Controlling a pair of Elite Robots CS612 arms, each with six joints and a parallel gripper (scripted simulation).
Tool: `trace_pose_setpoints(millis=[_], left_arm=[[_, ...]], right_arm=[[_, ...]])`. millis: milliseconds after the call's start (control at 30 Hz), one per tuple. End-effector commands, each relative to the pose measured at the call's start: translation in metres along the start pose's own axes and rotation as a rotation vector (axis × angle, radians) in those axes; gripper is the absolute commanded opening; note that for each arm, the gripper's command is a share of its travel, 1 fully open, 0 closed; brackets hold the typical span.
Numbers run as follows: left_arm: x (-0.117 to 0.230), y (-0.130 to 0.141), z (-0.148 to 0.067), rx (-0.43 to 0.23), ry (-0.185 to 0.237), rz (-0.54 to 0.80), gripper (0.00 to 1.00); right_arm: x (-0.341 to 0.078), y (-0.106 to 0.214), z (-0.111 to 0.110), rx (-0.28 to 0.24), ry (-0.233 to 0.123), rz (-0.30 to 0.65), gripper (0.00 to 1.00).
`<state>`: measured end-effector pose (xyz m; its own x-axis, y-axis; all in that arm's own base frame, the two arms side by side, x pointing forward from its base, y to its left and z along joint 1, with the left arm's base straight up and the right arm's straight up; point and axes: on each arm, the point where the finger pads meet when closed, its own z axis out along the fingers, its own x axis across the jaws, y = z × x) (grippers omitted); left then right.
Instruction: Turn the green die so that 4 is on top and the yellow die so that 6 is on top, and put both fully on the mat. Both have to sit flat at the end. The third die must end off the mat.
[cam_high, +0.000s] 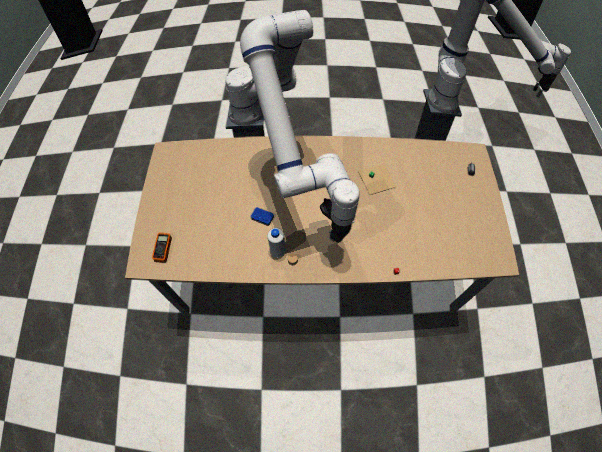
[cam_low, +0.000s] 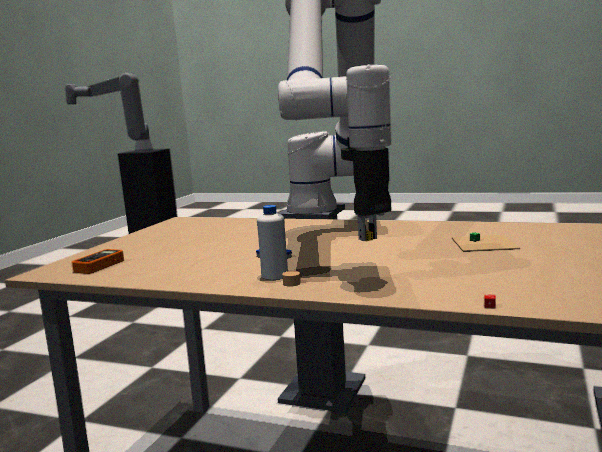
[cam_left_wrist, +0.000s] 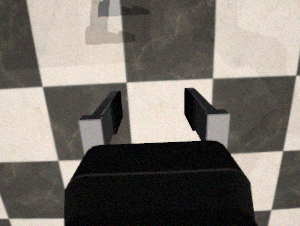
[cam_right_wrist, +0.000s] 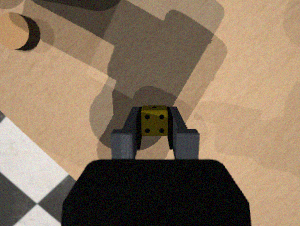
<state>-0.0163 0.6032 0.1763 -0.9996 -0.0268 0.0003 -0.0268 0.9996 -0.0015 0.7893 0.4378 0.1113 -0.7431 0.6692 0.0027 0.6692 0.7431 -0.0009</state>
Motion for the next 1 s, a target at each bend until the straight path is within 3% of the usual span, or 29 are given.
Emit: trace_pose_setpoints(millis=[0,167,467,967], left_arm=[[-0.0001,0.0005,-0.0007,-0.001,0.0,0.0,1.0],[-0.0001,0.0005,-0.0007,-0.001,0.0,0.0,1.0],[-0.0001,0.0005,-0.0007,-0.001,0.0,0.0,1.0],[-0.0001,0.0005,-0.0007,-0.001,0.0,0.0,1.0]], right_arm=[[0.0009,0.0027,-0.0012,-0.001,-0.003,0.115,0.4],[0.002,0.0047,-0.0007,-0.001,-0.003,0.211,0.4],[0.0029,0.0066,-0.0004,-0.001,-0.002,0.292,0.4],[0.0033,0.0074,-0.0002,-0.001,-0.002,0.324,0.4]])
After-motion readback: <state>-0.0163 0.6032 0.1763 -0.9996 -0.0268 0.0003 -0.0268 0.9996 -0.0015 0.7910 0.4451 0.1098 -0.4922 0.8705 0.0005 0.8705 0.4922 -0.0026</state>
